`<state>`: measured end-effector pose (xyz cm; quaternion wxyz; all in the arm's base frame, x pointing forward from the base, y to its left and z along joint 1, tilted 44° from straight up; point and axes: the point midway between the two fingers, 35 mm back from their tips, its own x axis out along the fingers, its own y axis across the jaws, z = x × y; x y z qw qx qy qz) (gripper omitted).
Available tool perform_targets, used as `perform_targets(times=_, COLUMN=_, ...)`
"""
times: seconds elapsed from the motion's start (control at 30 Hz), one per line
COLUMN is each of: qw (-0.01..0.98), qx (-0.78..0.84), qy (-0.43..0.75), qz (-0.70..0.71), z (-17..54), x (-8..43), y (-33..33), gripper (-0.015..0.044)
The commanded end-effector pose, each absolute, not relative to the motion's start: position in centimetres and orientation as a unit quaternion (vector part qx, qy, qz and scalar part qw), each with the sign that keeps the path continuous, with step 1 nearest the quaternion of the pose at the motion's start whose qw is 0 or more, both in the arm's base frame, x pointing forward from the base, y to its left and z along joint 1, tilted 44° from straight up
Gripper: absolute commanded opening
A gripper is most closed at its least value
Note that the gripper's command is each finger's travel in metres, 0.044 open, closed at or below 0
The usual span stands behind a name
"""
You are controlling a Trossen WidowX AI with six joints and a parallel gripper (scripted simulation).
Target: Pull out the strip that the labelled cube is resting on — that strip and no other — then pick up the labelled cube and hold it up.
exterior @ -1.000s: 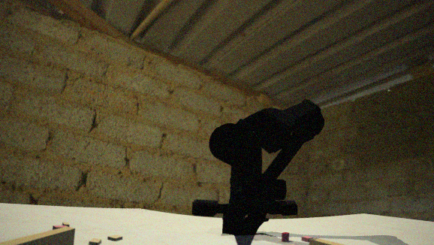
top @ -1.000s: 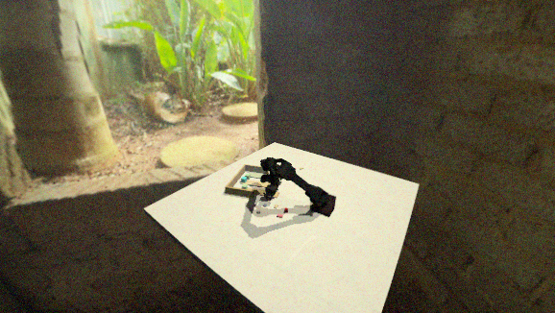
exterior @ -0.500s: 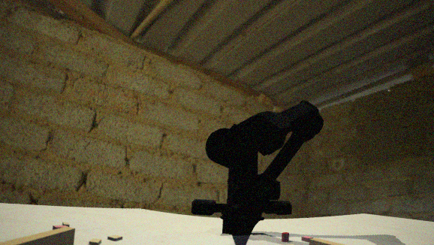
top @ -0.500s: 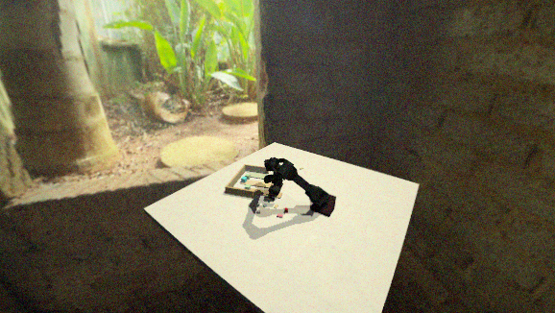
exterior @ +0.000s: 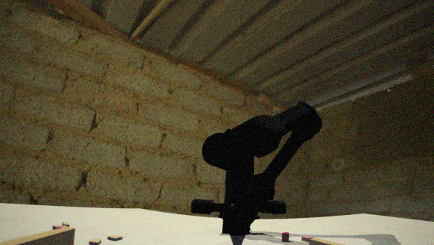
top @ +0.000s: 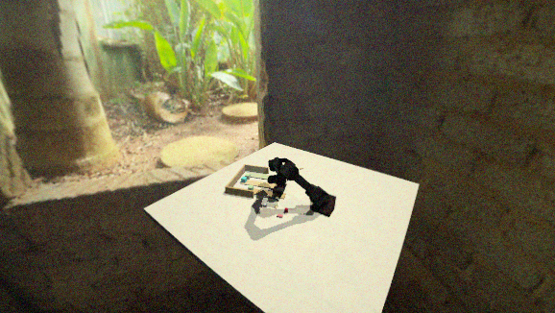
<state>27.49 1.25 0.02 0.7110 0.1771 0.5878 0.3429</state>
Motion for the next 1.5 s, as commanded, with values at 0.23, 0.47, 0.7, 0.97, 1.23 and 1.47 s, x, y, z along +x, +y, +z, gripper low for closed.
perform_targets(times=0.23, qw=0.704, qx=0.176, qy=0.596, qz=0.344, z=-0.7, x=25.2, y=1.3, gripper=0.0000)
perform_targets(times=0.47, qw=0.704, qx=0.176, qy=0.596, qz=0.344, z=-1.0, x=24.2, y=1.1, gripper=0.0000)
perform_targets(times=0.7, qw=0.704, qx=0.176, qy=0.596, qz=0.344, z=-1.2, x=23.2, y=0.9, gripper=0.0000)
perform_targets(times=0.97, qw=0.704, qx=0.176, qy=0.597, qz=0.344, z=-1.5, x=22.1, y=0.7, gripper=0.0000)
perform_targets(times=1.23, qw=0.703, qx=0.176, qy=0.597, qz=0.343, z=-1.7, x=21.0, y=0.5, gripper=0.0000)
perform_targets(times=1.47, qw=0.703, qx=0.176, qy=0.597, qz=0.343, z=-2.0, x=20.0, y=0.4, gripper=0.0000)
